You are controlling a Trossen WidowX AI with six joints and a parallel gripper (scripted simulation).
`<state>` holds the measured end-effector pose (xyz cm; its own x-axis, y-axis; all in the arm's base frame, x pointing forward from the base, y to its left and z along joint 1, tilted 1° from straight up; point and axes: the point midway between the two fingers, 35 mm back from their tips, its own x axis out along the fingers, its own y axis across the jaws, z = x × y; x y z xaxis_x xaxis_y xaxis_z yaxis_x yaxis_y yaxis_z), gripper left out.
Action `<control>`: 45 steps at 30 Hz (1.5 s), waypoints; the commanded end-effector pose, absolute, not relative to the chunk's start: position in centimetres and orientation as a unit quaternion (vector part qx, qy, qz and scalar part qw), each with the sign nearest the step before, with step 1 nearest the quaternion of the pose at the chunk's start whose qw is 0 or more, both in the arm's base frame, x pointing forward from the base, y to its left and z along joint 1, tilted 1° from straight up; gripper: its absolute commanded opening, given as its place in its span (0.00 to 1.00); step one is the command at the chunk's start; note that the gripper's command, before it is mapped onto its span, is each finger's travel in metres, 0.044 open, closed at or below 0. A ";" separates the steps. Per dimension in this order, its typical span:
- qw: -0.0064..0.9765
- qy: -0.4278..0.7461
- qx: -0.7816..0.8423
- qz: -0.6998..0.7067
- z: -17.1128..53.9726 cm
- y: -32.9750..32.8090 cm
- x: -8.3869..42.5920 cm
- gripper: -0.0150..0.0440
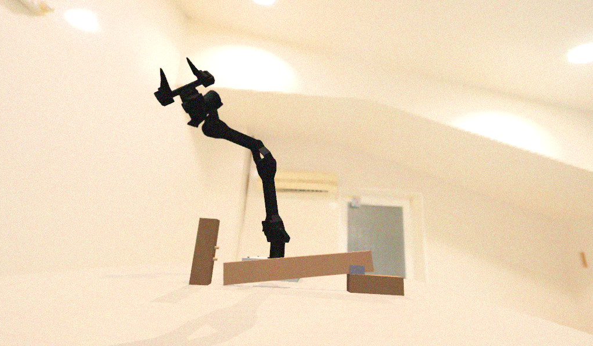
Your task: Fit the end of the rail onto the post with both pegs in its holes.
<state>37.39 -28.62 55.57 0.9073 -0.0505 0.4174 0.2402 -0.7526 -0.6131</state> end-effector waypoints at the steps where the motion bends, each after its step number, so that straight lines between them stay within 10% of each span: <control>1: 0.350 -0.051 -0.912 -0.208 55.5 -28.6 37.5 0.98; 23: 0.641 0.152 -0.746 0.093 30.7 -19.8 45.7 1.00; 45: 0.525 0.424 -0.571 0.467 8.0 -5.1 31.2 1.00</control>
